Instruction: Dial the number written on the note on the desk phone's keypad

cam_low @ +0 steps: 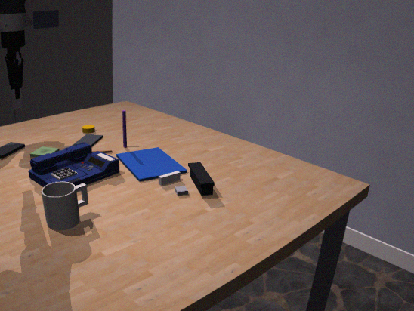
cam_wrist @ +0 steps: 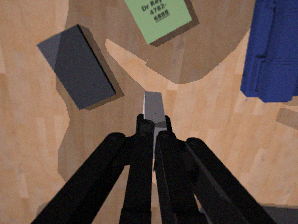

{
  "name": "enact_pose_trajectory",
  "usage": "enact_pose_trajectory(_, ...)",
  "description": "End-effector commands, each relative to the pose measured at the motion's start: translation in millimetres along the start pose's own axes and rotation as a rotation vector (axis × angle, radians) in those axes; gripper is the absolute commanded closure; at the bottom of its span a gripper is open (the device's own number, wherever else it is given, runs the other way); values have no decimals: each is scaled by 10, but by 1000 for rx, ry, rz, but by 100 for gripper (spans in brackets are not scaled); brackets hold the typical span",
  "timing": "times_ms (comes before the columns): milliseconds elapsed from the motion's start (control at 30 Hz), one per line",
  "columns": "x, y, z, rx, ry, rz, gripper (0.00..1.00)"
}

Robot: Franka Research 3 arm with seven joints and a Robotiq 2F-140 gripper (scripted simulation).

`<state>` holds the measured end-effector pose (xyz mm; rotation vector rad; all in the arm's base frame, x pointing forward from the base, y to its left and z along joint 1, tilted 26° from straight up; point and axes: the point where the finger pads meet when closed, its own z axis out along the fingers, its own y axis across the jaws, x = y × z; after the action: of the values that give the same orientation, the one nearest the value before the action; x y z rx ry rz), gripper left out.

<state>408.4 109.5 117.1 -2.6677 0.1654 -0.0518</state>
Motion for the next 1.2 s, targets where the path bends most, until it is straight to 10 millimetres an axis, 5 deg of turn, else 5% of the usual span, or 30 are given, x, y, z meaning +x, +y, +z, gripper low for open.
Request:
enact_pose_trajectory(0, 166, 24, -2, -8, 4, 10, 100)
enact_pose_trajectory(767, 1423, 44, -3, -8, 4, 10, 100)
enact_pose_trajectory(1167, 1725, 49, -3, -8, 4, 10, 100)
